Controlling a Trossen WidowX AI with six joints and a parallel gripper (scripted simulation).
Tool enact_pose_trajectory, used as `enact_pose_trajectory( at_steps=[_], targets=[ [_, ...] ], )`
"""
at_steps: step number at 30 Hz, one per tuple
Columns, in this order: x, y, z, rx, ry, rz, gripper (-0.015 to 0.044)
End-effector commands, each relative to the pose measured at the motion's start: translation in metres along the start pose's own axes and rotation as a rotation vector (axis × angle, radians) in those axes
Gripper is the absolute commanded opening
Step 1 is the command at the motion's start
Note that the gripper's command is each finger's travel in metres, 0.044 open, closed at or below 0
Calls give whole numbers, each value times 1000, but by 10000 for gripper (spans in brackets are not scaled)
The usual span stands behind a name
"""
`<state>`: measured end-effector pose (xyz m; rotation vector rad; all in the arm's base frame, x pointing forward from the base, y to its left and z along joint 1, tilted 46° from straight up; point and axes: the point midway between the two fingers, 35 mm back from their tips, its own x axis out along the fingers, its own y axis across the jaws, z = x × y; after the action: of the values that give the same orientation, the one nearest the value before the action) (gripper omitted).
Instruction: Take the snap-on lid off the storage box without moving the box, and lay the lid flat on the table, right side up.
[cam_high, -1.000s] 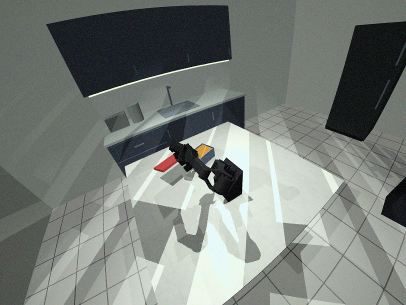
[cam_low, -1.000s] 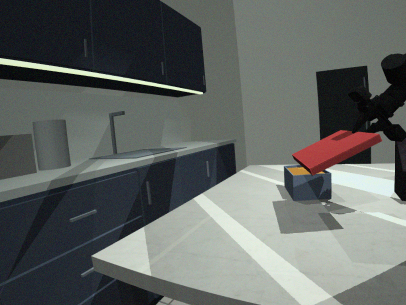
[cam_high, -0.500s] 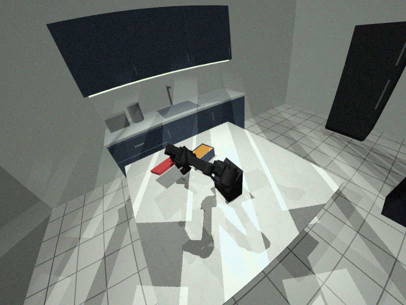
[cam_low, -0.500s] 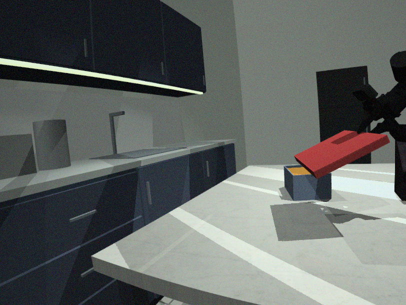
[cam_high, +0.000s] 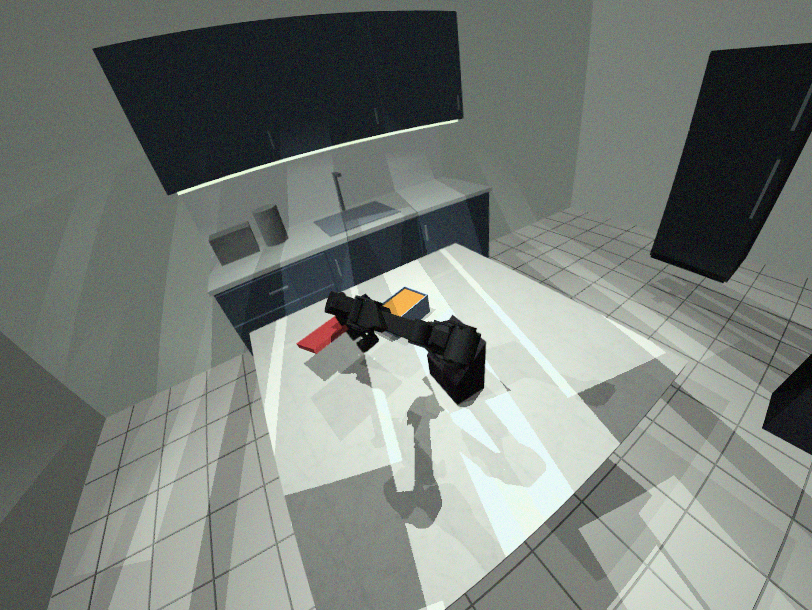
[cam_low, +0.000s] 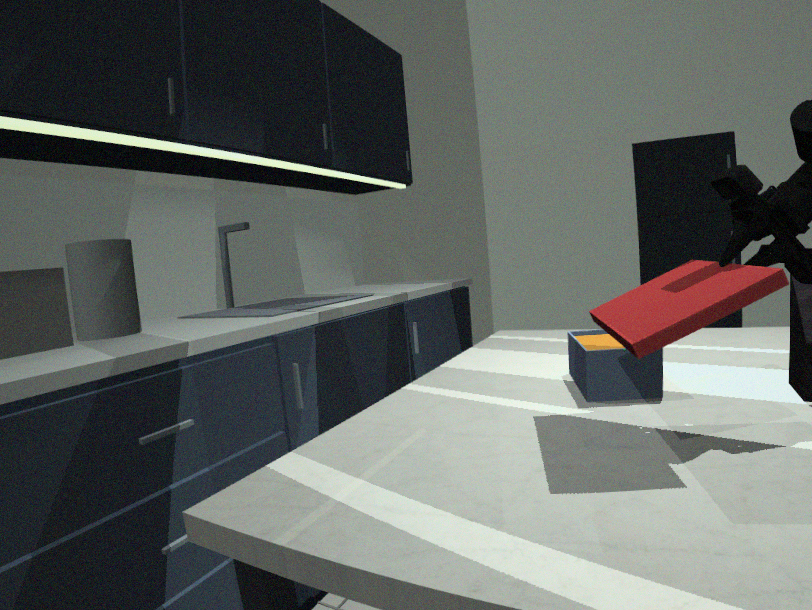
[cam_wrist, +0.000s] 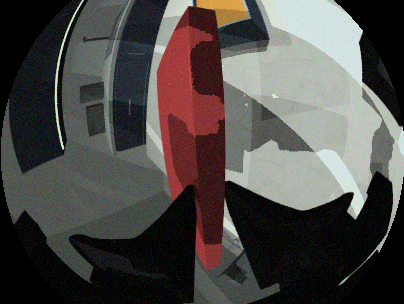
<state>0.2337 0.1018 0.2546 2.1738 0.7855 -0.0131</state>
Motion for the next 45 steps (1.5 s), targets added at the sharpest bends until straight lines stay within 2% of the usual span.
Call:
enact_pose_trajectory(
  at_steps=[1,45],
  targets=[
    [2,-2,2,3,-3,9,0],
    [26,-32,3,6,0,11,0]
  ],
)
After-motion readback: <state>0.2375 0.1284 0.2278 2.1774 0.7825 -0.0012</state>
